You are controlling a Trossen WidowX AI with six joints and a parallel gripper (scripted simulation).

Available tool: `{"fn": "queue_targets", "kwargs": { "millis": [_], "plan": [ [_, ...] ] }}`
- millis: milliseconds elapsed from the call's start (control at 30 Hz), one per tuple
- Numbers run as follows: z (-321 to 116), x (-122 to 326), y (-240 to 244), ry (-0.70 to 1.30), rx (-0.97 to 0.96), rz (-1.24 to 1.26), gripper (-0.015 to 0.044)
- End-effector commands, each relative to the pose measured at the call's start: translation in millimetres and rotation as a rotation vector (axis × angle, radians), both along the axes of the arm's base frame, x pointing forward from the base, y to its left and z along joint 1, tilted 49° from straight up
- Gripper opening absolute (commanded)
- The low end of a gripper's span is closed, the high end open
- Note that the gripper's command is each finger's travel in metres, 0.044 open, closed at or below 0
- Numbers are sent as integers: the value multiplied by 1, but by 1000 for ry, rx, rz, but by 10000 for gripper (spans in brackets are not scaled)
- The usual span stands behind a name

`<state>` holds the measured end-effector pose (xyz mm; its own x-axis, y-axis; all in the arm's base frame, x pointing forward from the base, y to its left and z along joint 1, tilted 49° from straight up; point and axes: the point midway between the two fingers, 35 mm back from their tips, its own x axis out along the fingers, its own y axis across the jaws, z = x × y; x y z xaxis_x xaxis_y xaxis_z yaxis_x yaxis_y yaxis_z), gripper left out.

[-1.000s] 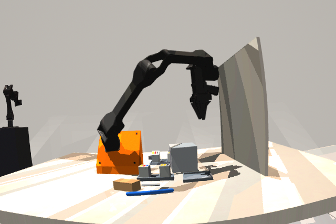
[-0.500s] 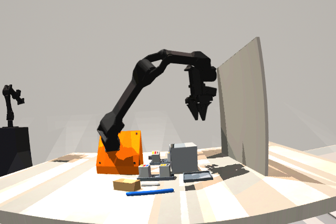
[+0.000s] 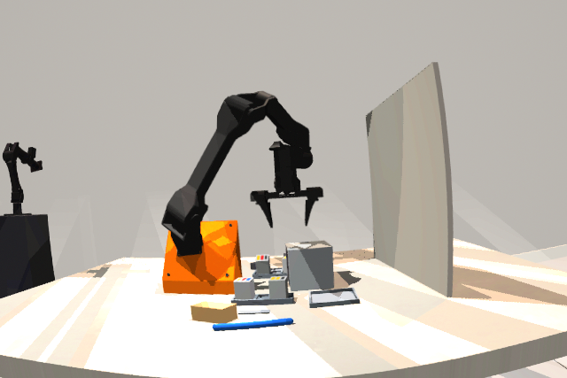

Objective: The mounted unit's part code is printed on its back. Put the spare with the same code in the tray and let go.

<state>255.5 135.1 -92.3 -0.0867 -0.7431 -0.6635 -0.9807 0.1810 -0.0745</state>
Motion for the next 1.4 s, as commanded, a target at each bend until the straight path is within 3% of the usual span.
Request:
{"fn": "queue_targets", "kwargs": {
  "millis": [0, 33, 233, 1367],
  "plan": [
    [-3, -2, 1, 34, 17, 35, 440],
    [-3, -2, 1, 34, 17, 35, 440],
    [-28, -5, -27, 34, 15, 35, 300],
    [-58, -7, -60, 33, 15, 35, 300]
  ]
}}
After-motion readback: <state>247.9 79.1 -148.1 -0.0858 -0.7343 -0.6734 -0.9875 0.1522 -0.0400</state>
